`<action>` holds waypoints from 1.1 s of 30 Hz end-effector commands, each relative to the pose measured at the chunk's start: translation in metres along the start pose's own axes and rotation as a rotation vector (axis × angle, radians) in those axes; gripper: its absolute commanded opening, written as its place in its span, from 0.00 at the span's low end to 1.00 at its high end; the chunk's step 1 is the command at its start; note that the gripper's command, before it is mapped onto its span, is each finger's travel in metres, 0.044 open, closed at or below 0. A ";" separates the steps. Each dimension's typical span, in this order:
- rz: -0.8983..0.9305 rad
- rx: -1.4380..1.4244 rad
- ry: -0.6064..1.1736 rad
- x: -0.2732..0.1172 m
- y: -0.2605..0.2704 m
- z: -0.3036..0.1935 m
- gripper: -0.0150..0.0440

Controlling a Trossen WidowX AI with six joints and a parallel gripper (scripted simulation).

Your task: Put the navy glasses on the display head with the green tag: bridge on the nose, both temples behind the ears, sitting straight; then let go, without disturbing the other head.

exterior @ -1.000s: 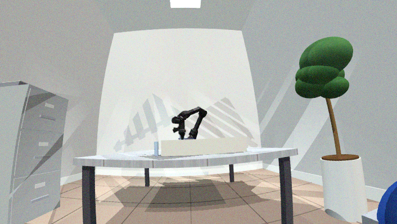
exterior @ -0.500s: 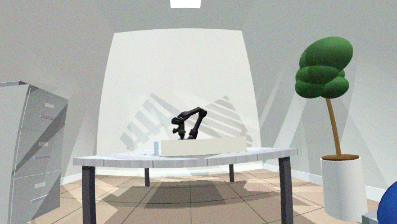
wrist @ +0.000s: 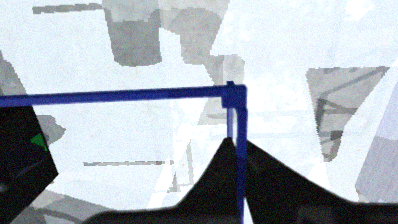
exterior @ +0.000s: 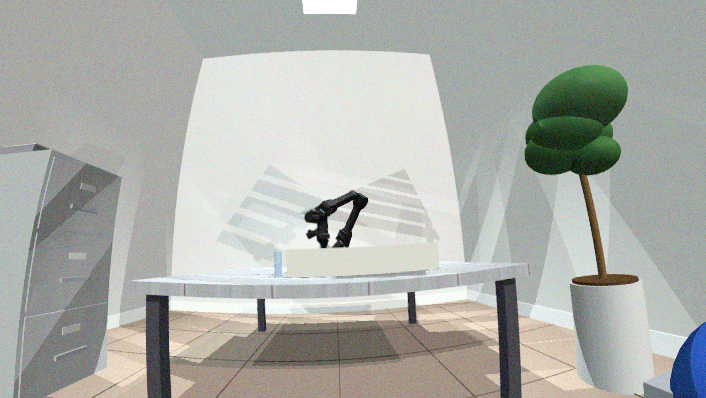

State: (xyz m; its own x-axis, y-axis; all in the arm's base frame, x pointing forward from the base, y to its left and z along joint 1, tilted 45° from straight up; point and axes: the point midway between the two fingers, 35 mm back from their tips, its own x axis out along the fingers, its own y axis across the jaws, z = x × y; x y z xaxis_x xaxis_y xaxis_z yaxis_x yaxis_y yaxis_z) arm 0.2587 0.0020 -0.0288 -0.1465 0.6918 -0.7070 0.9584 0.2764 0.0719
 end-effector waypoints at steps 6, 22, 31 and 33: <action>-0.003 0.008 0.011 0.009 -0.002 -0.002 0.25; -0.003 0.008 0.011 0.017 -0.002 -0.003 0.25; -0.003 0.008 0.011 0.021 -0.002 -0.005 0.25; -0.003 0.008 0.011 0.021 -0.002 -0.005 0.25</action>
State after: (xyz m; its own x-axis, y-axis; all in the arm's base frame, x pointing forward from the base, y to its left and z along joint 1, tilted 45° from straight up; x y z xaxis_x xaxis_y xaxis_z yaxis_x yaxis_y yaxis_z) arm 0.2553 0.0163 -0.0395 -0.1486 0.6934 -0.7051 0.9586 0.2762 0.0695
